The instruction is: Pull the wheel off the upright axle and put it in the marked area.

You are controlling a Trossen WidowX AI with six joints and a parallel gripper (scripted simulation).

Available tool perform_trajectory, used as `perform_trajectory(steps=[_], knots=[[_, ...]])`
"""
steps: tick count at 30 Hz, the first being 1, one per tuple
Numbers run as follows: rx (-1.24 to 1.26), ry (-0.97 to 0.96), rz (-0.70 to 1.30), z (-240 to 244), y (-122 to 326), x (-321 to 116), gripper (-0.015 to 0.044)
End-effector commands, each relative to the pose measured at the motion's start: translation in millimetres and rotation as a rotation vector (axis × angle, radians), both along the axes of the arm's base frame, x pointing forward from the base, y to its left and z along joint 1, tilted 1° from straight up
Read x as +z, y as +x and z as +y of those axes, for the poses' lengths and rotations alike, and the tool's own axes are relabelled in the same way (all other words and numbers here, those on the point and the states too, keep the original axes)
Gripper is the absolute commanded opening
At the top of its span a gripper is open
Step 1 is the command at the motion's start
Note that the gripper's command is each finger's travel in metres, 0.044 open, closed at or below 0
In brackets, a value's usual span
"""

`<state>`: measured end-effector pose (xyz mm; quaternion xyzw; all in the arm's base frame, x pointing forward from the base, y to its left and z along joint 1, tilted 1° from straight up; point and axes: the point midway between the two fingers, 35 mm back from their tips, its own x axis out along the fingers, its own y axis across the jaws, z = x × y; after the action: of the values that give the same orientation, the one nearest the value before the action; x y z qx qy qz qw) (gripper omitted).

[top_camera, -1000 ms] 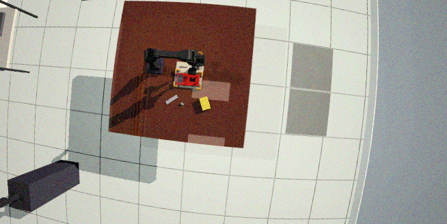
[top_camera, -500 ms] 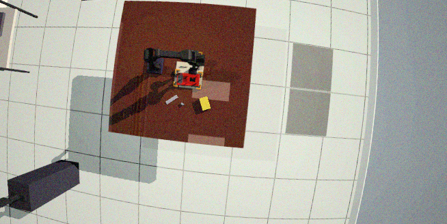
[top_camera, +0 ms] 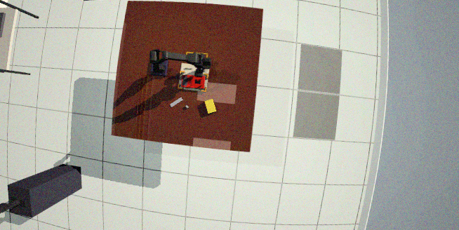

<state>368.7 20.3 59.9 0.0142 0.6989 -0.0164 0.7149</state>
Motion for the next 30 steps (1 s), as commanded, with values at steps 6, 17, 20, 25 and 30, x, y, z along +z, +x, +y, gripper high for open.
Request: perform_trajectory(steps=[6, 17, 20, 25, 30], knots=[[0.000, 0.000, 0.001, 0.0, -0.2, 0.6, 0.0089], [0.000, 0.000, 0.000, 0.1, -0.1, 3.9, 0.0000], [-0.001, 0.000, -0.001, 0.1, -0.1, 4.9, 0.0000], [-0.001, 0.000, -0.001, 0.1, 0.0, 6.5, 0.0000], [-0.001, 0.000, -0.002, 0.1, 0.0, 8.2, 0.0000]])
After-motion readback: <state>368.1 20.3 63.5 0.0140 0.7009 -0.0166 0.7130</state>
